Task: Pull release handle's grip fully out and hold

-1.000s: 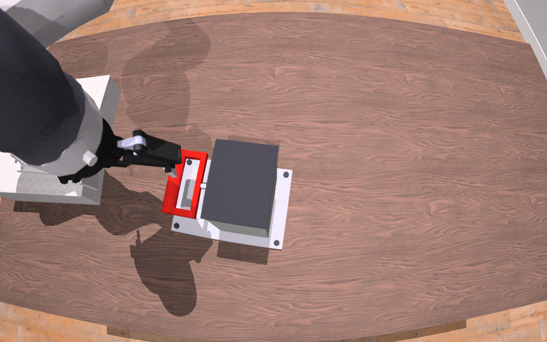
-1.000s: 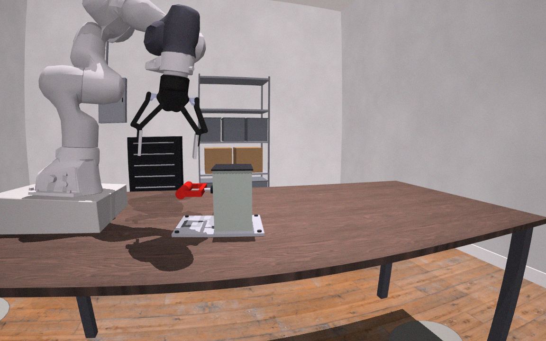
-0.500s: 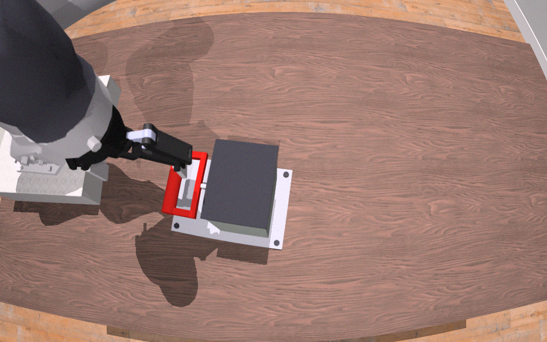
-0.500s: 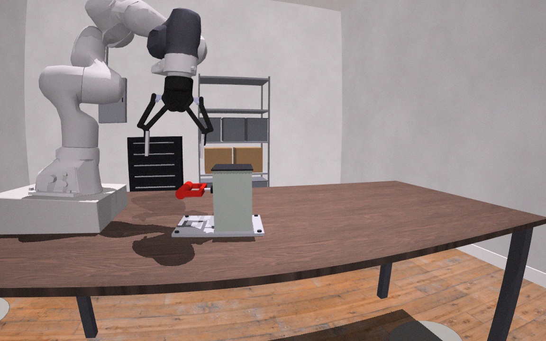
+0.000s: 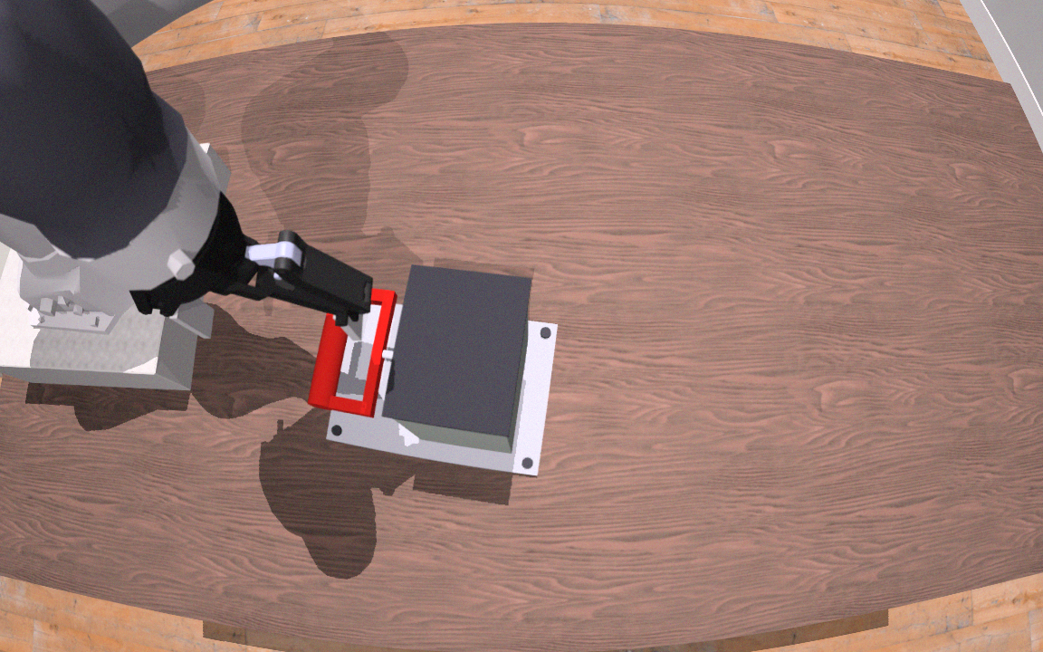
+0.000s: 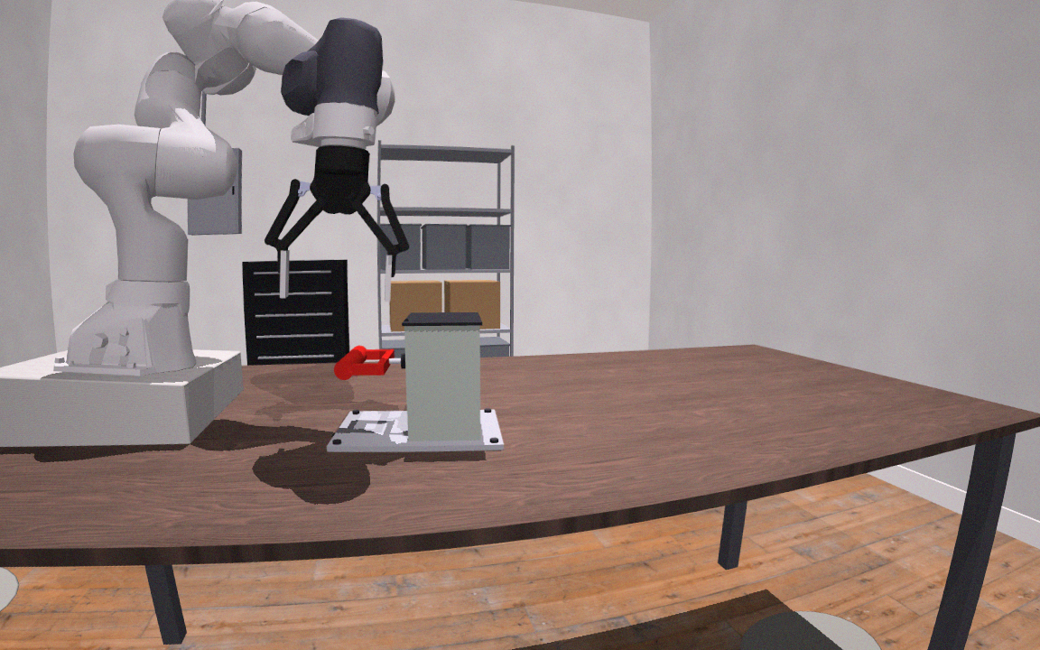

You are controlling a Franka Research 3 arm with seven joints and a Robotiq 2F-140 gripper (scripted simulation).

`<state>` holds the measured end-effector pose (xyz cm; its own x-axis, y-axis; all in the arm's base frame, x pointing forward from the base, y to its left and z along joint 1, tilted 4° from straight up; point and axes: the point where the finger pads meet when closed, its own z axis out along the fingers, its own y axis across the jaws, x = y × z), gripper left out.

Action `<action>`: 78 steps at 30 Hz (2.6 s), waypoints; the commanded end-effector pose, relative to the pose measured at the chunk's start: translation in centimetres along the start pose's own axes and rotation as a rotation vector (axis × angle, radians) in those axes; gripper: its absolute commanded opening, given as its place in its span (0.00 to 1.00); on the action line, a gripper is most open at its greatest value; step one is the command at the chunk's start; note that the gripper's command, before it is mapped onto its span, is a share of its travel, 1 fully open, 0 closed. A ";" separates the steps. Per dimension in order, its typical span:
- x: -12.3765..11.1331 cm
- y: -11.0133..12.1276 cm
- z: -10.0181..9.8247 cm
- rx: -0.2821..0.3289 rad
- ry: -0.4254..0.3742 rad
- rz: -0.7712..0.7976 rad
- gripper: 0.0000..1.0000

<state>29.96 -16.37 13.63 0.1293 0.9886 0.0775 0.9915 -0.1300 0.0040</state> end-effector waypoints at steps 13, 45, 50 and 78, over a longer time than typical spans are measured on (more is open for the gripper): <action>0.2 0.7 -0.1 -0.020 -0.017 0.062 1.00; 0.9 1.9 -0.1 -0.060 -0.047 0.144 0.00; 0.9 1.9 -0.1 -0.060 -0.047 0.144 0.00; 0.9 1.9 -0.1 -0.060 -0.047 0.144 0.00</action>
<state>31.98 -15.63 13.81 0.2633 0.9640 0.0373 0.9628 -0.2650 0.0536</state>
